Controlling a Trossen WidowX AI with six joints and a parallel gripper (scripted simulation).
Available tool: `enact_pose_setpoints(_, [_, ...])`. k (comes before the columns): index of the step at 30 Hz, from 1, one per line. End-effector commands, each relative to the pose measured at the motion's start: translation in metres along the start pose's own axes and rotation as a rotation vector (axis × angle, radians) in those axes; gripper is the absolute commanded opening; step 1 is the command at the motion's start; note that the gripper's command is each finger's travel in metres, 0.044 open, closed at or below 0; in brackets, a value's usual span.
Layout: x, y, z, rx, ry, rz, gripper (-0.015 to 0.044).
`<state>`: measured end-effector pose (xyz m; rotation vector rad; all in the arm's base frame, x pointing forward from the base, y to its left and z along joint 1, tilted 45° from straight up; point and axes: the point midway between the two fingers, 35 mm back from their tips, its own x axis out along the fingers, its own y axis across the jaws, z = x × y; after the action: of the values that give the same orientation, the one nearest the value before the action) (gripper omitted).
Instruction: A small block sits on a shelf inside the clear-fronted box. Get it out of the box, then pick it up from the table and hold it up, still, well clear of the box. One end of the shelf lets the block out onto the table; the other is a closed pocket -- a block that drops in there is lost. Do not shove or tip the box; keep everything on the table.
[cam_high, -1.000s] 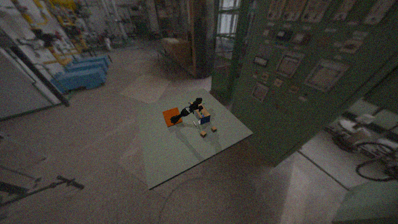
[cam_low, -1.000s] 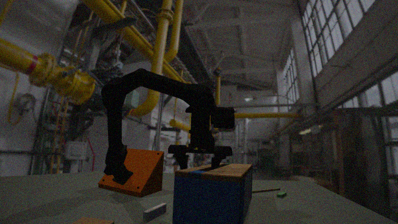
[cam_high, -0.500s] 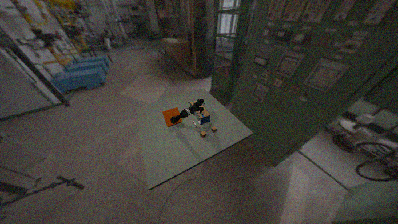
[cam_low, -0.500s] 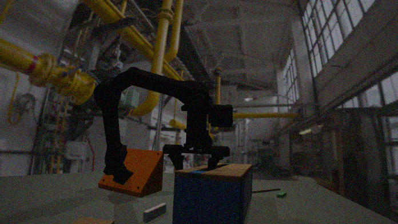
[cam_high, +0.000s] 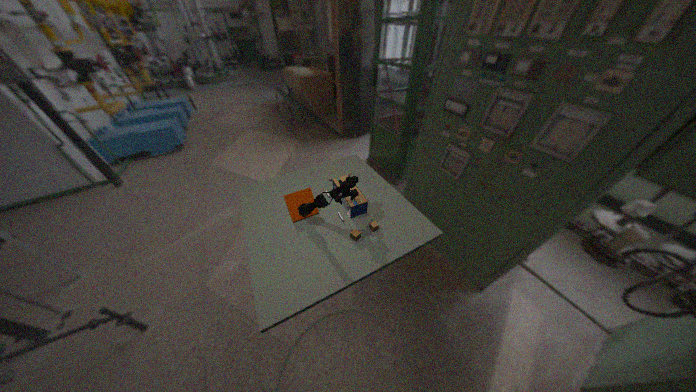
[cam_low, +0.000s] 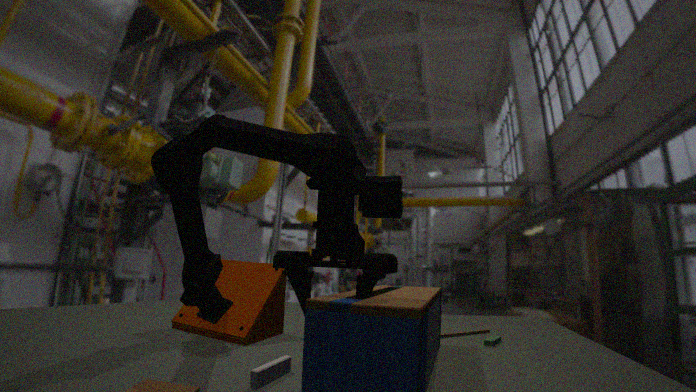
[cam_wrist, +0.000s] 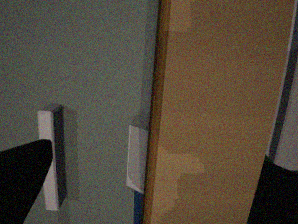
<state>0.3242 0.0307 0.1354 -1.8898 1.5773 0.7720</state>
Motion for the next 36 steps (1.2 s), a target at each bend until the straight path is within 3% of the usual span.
enact_pose_setpoints(1, [0.002, -0.001, -0.012, 0.006, 0.007, 0.006, 0.0400])
enact_pose_setpoints(14, [0.000, -0.001, -0.021, 0.005, 0.006, 0.005, 0.0400])
enact_pose_setpoints(26, [-0.064, 0.001, 0.119, -0.024, 0.014, -0.013, 0.0400])
enact_pose_setpoints(28, [-0.053, -0.003, 0.101, -0.037, 0.009, -0.010, 0.0400])
enact_pose_setpoints(32, [-0.058, -0.001, 0.083, -0.226, 0.001, -0.060, 0.0295])
enact_pose_setpoints(36, [-0.064, 0.004, 0.054, -0.527, 0.016, -0.142, 0.0285])
